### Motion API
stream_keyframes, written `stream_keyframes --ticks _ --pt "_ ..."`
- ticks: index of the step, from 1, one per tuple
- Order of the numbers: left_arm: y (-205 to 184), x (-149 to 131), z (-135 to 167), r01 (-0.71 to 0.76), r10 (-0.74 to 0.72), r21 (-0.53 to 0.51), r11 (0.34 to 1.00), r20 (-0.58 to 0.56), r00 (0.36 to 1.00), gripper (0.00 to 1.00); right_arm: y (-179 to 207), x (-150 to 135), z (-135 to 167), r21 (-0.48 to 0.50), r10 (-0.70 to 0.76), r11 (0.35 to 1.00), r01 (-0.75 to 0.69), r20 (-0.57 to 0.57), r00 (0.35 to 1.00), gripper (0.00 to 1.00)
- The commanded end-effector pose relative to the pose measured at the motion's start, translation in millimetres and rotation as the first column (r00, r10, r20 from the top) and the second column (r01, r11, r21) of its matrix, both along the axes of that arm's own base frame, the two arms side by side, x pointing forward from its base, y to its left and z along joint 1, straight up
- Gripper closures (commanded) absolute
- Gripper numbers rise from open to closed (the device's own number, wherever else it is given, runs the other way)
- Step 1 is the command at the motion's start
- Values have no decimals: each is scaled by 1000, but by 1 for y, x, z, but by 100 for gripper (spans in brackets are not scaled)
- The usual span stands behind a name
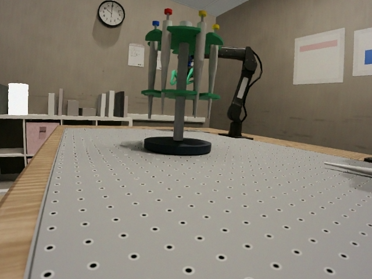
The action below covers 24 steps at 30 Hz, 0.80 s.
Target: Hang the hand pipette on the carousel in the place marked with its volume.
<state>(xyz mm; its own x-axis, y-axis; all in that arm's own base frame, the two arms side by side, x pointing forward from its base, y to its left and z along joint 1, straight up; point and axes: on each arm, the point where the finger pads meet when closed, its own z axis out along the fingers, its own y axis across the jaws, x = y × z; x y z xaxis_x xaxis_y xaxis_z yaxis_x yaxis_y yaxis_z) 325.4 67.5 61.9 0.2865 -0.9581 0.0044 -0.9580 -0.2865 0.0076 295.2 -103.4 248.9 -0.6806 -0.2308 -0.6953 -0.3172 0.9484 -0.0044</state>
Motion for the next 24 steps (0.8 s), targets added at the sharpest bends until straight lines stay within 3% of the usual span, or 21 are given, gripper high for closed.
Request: stream_keyframes --ticks 1,23,24 --pt "1 3 4 -2 2 9 1000 17 1000 46 -3 3 4 3 8 1000 -8 23 1000 0" --pt "2 -1 -9 -6 5 17 1000 14 1000 46 -3 3 4 3 8 1000 -8 23 1000 0" --pt "4 12 -1 -7 5 25 1000 52 999 46 -3 3 4 3 8 1000 -8 23 1000 0"
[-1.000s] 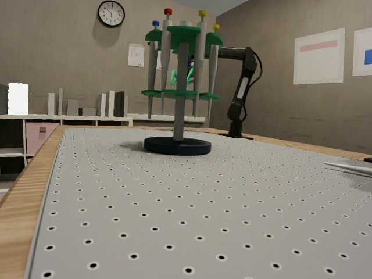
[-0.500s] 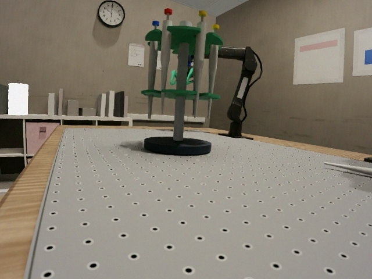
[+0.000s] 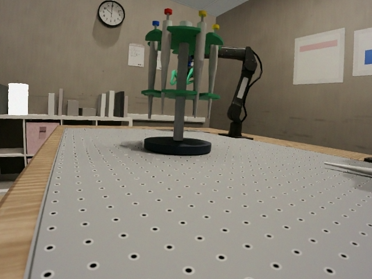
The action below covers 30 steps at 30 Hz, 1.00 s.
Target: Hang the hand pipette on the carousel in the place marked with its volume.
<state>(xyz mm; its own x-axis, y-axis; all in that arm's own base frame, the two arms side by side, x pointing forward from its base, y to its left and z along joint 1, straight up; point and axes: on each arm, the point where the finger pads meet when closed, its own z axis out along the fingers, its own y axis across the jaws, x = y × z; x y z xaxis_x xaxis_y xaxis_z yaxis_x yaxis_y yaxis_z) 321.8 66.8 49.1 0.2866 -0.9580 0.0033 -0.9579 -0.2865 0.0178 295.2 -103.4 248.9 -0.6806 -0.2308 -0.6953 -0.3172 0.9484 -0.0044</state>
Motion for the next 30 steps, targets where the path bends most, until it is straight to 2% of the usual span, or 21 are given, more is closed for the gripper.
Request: stream_keyframes --ticks 1,3,8,13,16,17,22,25,26,28,29,30 --pt "5 16 7 -6 5 24 1000 52 999 46 -3 3 4 3 8 1000 -8 23 1000 0" --pt "2 1 -10 -5 5 14 1000 -1 1000 46 -3 3 4 3 8 1000 -8 23 1000 0" --pt "4 10 -5 -6 5 22 1000 39 999 46 -3 3 4 3 8 1000 -8 23 1000 0" --pt "2 1 -23 -5 5 14 1000 -1 1000 46 -3 3 4 3 8 1000 -8 23 1000 0" --pt "2 1 -23 -5 5 15 1000 4 1000 46 -3 3 4 3 8 1000 -8 23 1000 0" --pt "5 18 -4 -7 5 29 1000 77 997 46 -3 3 4 3 8 1000 -8 23 1000 0" --pt "2 1 -31 -5 5 14 1000 1 1000 46 -3 3 4 3 8 1000 -8 23 1000 0" --pt "2 7 -22 -2 2 11 1000 27 1000 46 -3 3 4 3 8 1000 -8 23 1000 0" --pt "5 16 -12 -6 4 28 1000 71 997 46 -3 3 4 3 8 1000 -8 23 1000 0" --pt "2 7 -22 -2 2 11 1000 27 1000 46 -3 3 4 3 8 1000 -8 23 1000 0" --pt "5 14 -13 -6 5 26 1000 62 998 88 -3 3 4 3 8 1000 -8 23 1000 0" --pt "5 14 -13 -6 4 26 1000 62 998 88 -3 3 4 3 8 1000 -8 23 1000 0"
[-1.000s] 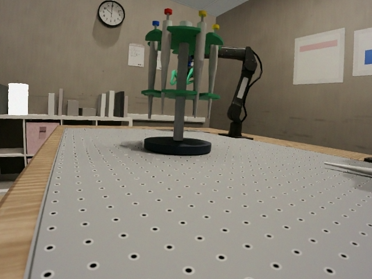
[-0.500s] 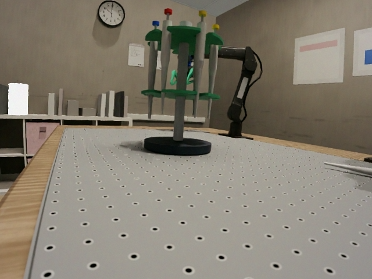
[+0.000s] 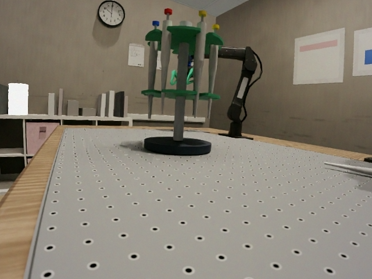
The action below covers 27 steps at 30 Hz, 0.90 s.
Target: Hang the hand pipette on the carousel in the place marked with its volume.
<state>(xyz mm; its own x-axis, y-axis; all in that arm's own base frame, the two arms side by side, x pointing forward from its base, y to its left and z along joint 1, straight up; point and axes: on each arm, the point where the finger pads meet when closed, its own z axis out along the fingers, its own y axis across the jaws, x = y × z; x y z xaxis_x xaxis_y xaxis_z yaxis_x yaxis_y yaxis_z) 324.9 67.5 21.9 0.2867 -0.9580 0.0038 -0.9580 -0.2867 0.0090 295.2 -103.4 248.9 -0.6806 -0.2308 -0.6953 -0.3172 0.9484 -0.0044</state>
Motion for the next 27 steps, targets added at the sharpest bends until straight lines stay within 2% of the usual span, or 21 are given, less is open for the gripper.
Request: stream_keyframes --ticks 1,27 --pt "4 11 15 -6 4 24 1000 53 999 88 -3 3 4 3 8 1000 -8 23 1000 0" --pt "3 8 14 -5 4 22 1000 42 999 88 -3 3 4 3 8 1000 -8 23 1000 0"
